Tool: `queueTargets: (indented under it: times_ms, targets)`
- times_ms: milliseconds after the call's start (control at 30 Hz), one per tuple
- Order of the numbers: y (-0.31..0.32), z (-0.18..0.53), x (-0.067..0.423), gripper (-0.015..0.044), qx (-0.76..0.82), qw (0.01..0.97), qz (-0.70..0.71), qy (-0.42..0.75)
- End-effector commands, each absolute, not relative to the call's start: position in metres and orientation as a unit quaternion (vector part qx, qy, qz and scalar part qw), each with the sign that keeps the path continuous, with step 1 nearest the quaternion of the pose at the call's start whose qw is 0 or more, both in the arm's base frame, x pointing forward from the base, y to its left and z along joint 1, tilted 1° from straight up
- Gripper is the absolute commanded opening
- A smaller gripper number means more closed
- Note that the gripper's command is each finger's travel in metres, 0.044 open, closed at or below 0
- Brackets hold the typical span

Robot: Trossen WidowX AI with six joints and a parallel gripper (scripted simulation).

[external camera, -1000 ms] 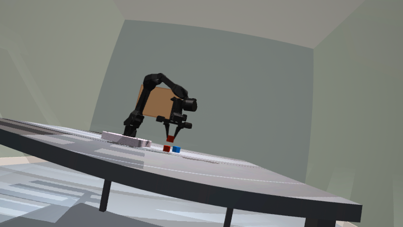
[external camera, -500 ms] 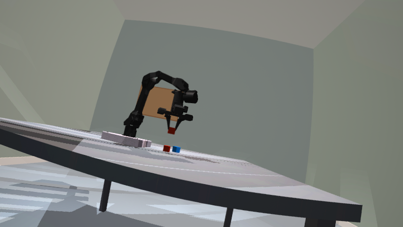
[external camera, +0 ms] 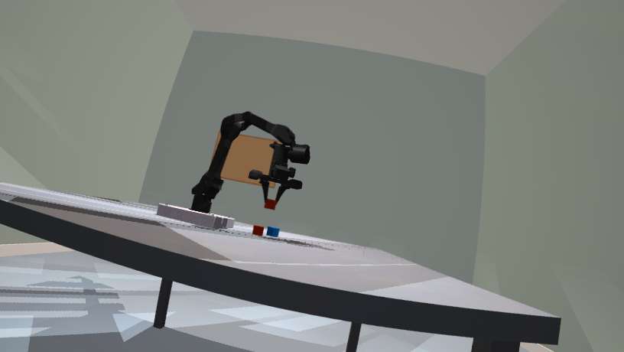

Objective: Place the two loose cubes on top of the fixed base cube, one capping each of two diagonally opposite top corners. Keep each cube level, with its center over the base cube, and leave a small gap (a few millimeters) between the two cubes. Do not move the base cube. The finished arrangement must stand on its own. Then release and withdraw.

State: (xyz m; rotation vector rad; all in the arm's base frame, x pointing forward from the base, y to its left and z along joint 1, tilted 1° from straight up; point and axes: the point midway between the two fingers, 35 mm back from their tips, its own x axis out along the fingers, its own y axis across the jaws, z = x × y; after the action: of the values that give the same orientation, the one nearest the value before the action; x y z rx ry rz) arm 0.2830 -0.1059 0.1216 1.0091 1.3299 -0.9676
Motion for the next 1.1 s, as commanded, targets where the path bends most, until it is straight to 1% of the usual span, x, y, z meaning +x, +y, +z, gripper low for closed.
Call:
queueTargets:
  times_ms: [0, 1067]
  targets:
    - [-0.092, 0.117, 0.285, 0.0105, 0.43, 0.566, -0.408, 0.572]
    - [-0.024, 0.105, 0.301, 0.0105, 0.451, 0.549, -0.43, 0.557]
